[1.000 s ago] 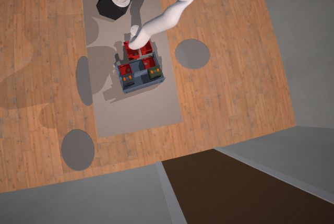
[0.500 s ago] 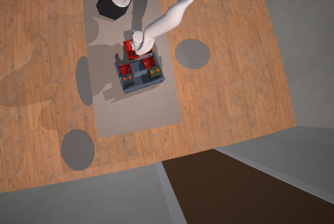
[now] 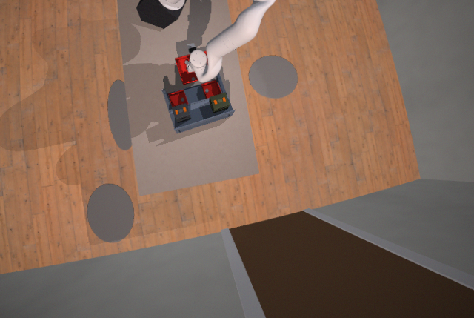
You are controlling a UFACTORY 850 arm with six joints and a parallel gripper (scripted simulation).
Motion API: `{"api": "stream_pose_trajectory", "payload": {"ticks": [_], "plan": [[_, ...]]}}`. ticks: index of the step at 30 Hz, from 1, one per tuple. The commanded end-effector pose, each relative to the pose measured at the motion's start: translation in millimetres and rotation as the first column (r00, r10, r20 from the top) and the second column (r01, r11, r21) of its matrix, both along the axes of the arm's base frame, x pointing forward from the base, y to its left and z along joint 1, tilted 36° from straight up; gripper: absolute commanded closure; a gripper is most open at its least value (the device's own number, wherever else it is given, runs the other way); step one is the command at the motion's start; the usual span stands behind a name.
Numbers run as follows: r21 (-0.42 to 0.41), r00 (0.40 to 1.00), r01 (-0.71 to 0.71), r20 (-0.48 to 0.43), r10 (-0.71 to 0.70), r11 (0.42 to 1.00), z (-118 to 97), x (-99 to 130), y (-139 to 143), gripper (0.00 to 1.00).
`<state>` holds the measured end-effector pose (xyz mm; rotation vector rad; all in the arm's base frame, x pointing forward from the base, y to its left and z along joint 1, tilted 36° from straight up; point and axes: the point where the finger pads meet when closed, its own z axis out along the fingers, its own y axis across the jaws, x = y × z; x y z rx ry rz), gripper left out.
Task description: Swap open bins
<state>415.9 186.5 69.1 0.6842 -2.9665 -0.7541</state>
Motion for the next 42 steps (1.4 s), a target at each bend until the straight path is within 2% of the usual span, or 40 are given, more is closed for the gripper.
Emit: {"api": "stream_pose_trajectory", "payload": {"ticks": [1,42], "plan": [[-0.001,1.000,-0.001,-0.002,0.001,1.000,0.5,0.6,0.0,1.00],[-0.001,1.000,-0.001,-0.002,0.001,1.000,2.8,6.4,1.7,1.00]]}}
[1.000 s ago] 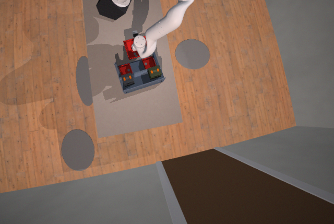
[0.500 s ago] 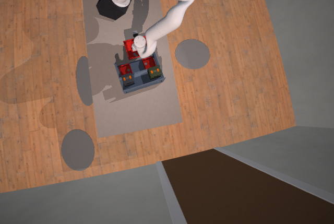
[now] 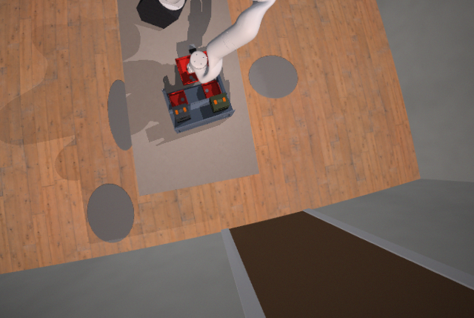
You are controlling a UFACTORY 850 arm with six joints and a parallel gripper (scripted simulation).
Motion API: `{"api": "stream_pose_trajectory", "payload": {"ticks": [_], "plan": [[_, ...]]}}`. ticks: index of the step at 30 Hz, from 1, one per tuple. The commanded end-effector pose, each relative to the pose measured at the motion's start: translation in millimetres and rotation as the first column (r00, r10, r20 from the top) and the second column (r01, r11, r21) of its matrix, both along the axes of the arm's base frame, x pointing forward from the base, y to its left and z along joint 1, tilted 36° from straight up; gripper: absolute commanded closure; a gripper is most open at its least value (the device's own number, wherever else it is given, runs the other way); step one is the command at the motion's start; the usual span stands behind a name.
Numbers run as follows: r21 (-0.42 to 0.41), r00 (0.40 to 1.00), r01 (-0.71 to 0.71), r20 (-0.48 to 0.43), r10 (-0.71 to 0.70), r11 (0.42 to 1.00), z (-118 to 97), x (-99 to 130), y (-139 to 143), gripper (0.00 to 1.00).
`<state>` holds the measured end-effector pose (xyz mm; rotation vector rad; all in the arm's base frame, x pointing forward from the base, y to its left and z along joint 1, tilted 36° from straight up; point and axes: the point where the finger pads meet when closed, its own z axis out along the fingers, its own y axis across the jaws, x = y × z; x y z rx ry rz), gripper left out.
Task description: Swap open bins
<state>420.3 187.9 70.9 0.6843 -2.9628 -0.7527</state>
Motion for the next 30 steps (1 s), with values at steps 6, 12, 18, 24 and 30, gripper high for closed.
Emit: {"api": "stream_pose_trajectory", "payload": {"ticks": [6,12,18,24,30], "plan": [[0.000,1.000,0.000,0.001,0.000,1.000,2.2,5.2,1.2,1.00],[0.000,1.000,0.000,0.001,0.000,1.000,3.3,7.8,2.0,1.00],[0.000,1.000,0.000,0.001,0.000,1.000,5.0,12.4,3.3,1.00],[0.000,1.000,0.000,0.001,0.000,1.000,6.7,16.7,4.6,1.00],[0.000,1.000,0.000,0.001,0.000,1.000,8.6,21.4,6.0,1.00]]}}
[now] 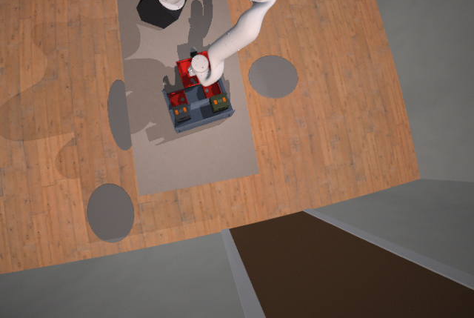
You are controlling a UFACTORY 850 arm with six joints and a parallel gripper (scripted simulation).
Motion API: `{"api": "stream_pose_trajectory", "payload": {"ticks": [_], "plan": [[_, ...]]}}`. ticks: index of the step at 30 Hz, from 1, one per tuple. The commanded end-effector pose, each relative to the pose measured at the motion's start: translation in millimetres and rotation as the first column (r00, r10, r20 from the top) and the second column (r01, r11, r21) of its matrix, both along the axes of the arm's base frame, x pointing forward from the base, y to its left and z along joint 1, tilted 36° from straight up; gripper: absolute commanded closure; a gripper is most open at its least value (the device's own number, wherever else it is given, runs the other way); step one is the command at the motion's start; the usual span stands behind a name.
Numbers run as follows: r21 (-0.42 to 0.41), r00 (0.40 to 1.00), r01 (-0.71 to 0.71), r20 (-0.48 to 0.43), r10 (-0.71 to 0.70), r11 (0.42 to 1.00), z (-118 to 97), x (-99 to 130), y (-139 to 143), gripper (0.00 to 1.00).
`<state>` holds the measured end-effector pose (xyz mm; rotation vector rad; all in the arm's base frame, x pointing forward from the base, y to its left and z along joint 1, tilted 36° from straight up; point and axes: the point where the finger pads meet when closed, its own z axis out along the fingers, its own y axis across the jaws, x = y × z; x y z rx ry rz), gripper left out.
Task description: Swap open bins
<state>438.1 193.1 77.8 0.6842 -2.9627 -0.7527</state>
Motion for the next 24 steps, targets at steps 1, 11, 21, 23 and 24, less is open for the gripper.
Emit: {"api": "stream_pose_trajectory", "payload": {"ticks": [1,11,21,23,24], "plan": [[0.000,1.000,0.000,0.001,0.000,1.000,2.0,4.6,1.1,1.00],[0.000,1.000,0.000,0.001,0.000,1.000,5.7,14.1,3.8,1.00],[0.000,1.000,0.000,0.001,0.000,1.000,9.7,24.1,6.8,1.00],[0.000,1.000,0.000,0.001,0.000,1.000,10.5,26.3,7.4,1.00],[0.000,1.000,0.000,0.001,0.000,1.000,11.0,27.4,7.8,1.00]]}}
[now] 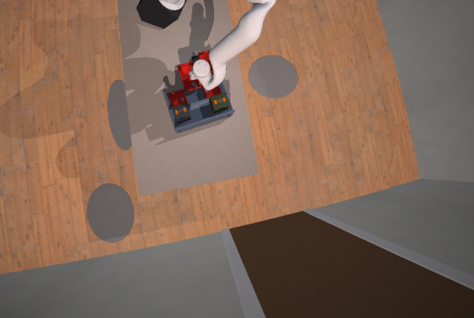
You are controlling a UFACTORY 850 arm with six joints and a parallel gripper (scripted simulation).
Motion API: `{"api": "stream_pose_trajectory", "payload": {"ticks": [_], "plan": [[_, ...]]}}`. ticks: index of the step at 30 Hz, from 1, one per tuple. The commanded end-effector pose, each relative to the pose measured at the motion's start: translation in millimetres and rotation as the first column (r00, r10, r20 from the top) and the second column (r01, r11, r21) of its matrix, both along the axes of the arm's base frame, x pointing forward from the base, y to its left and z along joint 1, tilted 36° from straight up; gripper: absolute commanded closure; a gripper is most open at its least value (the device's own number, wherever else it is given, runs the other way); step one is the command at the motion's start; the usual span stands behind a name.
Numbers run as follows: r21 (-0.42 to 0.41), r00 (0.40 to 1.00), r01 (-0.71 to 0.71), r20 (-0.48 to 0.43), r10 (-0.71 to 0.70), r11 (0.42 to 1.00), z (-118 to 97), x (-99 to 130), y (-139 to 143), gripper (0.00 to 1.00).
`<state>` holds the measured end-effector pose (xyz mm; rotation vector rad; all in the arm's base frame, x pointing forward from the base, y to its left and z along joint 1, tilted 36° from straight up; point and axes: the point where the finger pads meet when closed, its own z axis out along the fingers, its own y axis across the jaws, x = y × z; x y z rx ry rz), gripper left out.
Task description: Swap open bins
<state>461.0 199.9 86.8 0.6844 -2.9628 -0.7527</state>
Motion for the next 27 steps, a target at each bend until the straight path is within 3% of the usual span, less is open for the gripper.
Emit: {"api": "stream_pose_trajectory", "payload": {"ticks": [1,27], "plan": [[0.000,1.000,0.000,0.001,0.000,1.000,2.5,5.6,1.4,1.00],[0.000,1.000,0.000,0.001,0.000,1.000,11.0,27.5,7.8,1.00]]}}
